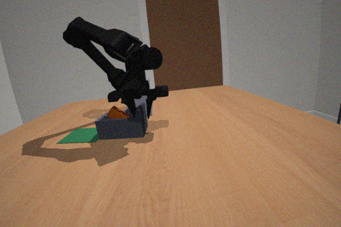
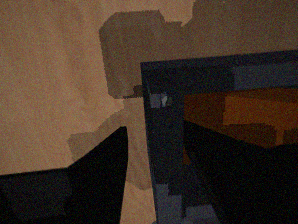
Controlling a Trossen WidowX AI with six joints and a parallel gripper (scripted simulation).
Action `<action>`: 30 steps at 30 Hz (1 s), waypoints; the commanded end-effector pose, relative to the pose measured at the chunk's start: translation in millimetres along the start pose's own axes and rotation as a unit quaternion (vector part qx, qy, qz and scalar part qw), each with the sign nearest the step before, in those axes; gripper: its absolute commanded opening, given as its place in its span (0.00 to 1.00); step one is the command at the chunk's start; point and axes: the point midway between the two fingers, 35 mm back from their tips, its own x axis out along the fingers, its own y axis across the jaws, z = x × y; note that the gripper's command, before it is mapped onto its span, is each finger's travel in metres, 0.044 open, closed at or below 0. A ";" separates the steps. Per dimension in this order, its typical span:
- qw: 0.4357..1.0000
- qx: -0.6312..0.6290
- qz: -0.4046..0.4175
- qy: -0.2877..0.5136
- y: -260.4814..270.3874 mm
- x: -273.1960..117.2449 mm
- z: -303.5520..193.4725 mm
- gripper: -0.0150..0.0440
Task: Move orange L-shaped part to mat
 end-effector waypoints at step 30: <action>1.000 -0.005 -0.003 0.004 -4.5 -95.8 -0.4 0.56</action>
